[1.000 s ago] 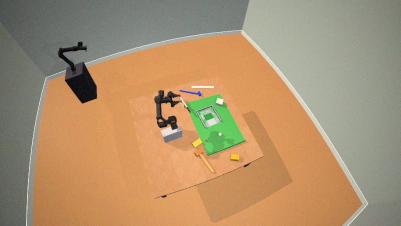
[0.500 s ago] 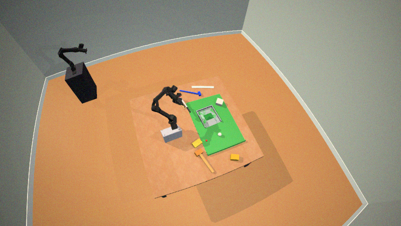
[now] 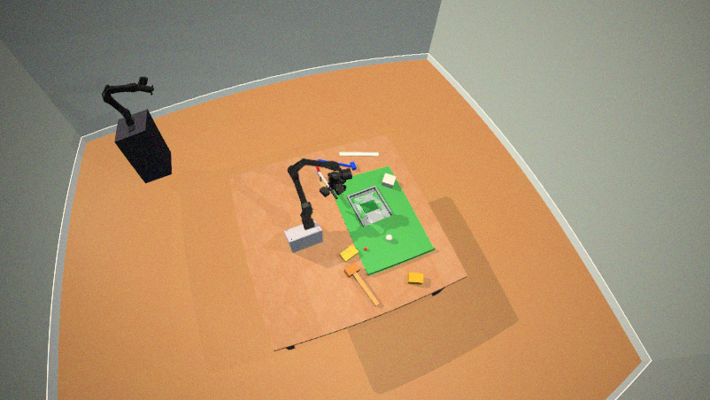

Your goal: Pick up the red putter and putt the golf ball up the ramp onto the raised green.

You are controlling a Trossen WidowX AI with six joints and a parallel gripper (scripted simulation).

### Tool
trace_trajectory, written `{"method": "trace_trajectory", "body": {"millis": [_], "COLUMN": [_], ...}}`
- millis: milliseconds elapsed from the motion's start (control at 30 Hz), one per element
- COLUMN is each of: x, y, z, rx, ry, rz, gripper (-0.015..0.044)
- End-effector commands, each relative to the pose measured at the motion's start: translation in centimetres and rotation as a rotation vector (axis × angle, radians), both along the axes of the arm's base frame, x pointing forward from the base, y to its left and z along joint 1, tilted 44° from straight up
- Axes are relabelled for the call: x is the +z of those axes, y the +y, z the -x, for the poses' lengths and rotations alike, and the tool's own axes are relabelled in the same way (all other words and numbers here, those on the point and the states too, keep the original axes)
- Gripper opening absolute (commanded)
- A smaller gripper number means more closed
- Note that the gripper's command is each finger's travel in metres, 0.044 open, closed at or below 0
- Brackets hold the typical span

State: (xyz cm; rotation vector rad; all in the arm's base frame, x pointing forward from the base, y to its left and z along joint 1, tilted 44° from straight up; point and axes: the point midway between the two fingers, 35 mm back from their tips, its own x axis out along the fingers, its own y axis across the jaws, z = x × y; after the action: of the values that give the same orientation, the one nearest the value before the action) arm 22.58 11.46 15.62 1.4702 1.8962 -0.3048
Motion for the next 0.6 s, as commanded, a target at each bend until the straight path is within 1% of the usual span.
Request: {"method": "trace_trajectory", "body": {"millis": [0, 233, 567], "x": [-0.5, -0.5, -2.4], "y": [-0.4, -0.4, 1.3], "z": [-1.7, -1.7, -1.6], "rx": [-0.167, -0.167, -0.166], "ry": [0.168, 0.168, 0.168], "rz": [-0.141, -0.141, -0.142], "gripper": [0.0440, 0.0440, 0.0440]}}
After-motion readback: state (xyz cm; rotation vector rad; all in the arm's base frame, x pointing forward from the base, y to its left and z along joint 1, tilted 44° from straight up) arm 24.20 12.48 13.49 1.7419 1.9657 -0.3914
